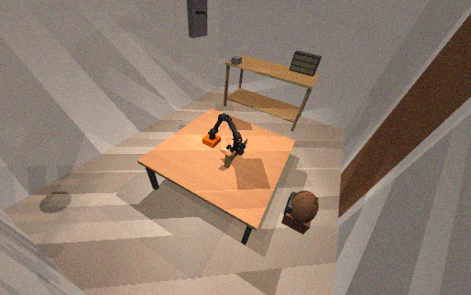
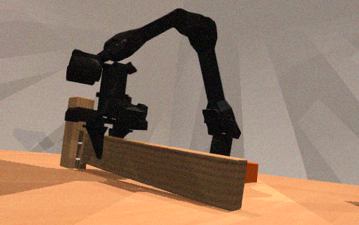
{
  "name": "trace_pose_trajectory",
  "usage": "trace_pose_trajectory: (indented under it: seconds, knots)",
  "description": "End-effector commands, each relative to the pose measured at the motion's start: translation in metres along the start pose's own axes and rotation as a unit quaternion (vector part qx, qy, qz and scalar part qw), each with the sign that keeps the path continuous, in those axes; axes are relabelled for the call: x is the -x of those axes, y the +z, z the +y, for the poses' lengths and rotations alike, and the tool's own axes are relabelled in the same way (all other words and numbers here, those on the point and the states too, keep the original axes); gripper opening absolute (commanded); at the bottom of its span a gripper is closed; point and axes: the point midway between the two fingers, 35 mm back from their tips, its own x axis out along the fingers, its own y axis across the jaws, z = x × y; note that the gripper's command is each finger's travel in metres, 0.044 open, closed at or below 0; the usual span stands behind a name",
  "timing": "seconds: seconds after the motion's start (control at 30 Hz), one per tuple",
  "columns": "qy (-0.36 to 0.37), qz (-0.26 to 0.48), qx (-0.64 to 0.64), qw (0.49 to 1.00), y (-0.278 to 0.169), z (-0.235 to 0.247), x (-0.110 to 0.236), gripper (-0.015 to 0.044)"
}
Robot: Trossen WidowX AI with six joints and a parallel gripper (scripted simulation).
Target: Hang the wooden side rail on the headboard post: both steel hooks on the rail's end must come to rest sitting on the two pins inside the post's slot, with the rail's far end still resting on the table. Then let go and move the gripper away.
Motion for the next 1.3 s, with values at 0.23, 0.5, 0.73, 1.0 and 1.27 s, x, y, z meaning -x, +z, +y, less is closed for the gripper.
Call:
trace_pose_trajectory:
  seconds: [0.23,0.5,0.73,1.0,1.27]
  knots:
    - [-0.007,0.002,0.000,1.000,-0.0030,-0.0024,0.0031,0.0000]
    - [-0.007,0.002,0.000,1.000,-0.0038,-0.0029,0.0023,0.0000]
    - [-0.007,0.002,0.000,1.000,-0.0044,-0.0034,0.0029,0.0000]
    - [-0.007,0.002,0.000,1.000,-0.0051,-0.0033,0.0036,0.0000]
    - [-0.007,0.002,0.000,1.000,-0.0060,-0.0023,0.0045,0.0000]
